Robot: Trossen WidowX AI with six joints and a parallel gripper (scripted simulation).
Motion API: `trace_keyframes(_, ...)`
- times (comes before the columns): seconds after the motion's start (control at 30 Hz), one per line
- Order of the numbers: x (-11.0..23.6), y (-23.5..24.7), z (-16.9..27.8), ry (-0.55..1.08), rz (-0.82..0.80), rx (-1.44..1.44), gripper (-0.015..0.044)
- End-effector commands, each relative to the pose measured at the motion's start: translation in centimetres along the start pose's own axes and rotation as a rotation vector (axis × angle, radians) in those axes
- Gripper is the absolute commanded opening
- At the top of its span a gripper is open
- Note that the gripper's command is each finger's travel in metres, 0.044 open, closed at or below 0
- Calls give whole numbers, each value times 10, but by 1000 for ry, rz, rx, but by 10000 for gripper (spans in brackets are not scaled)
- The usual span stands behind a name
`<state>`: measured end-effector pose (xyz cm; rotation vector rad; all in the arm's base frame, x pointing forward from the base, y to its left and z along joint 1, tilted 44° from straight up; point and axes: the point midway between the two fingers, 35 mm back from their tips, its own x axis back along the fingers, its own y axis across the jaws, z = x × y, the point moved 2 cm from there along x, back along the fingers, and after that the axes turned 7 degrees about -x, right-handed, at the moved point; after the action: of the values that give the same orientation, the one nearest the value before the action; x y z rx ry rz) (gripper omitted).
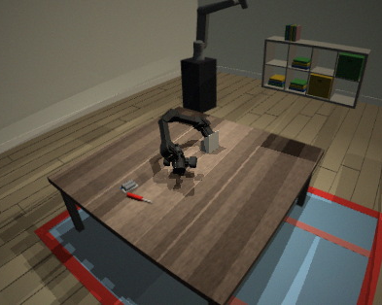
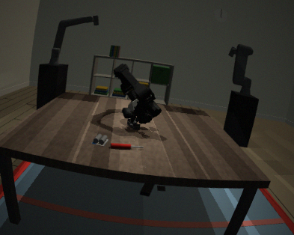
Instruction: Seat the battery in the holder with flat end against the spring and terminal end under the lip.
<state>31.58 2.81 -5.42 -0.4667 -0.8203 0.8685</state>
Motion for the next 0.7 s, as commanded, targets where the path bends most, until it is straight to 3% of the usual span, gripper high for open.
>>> trace_keyframes(0.0,0,1,-2,-17,-9,-6,80)
trace_keyframes(0.67,-4,2,-1,-102,-38,-2,80)
